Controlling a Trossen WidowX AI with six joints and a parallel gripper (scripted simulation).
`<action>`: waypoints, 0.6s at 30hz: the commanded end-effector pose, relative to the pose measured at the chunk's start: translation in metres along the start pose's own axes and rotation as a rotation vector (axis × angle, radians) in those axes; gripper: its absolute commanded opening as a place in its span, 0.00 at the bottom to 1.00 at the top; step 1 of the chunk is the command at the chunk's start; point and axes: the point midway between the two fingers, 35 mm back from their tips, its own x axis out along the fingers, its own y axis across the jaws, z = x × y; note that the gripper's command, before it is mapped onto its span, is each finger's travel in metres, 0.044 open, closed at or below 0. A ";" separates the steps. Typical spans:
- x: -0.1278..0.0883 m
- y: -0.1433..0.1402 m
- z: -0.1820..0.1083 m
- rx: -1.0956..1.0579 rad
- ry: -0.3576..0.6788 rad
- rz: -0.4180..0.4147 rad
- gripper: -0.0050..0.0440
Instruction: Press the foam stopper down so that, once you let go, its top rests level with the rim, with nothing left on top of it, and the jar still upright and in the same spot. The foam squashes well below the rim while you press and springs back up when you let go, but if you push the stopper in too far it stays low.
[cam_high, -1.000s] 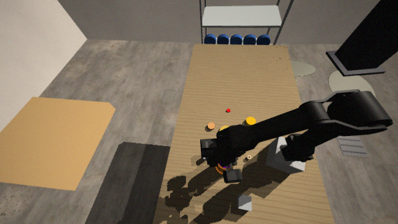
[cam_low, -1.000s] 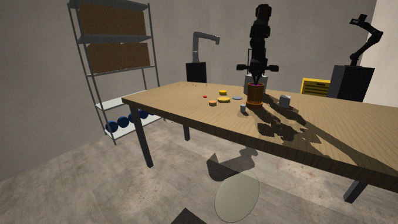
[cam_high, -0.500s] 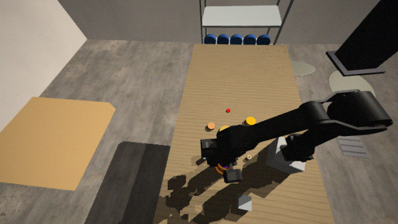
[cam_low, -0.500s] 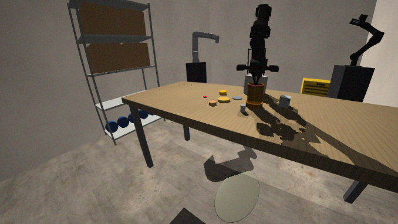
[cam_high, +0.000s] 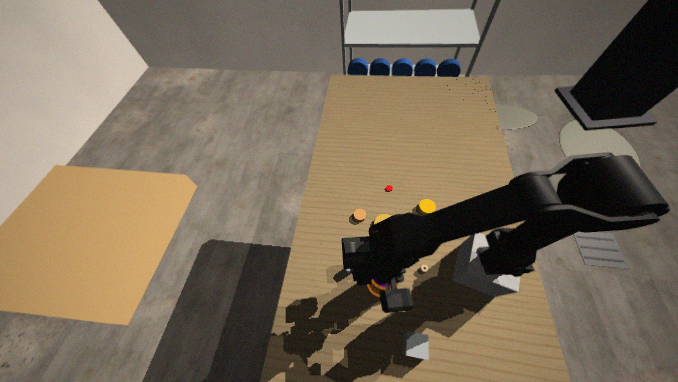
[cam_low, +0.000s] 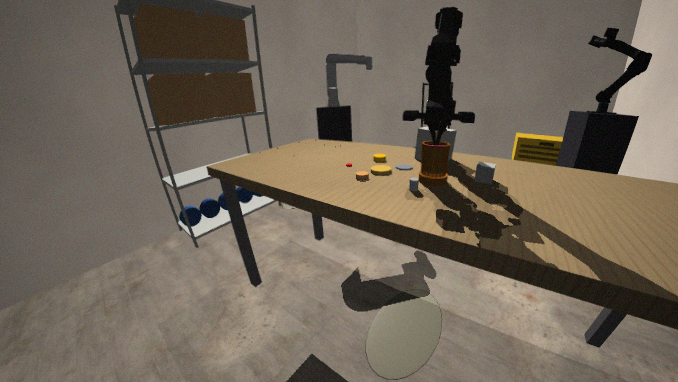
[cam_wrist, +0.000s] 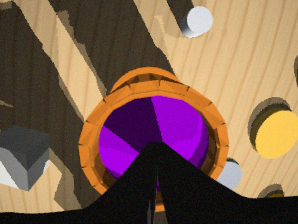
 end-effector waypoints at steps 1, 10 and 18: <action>-0.007 0.001 0.000 0.001 0.009 0.004 0.10; -0.087 0.000 0.009 0.001 0.009 0.003 0.10; -0.084 0.000 0.009 0.003 0.004 -0.001 0.10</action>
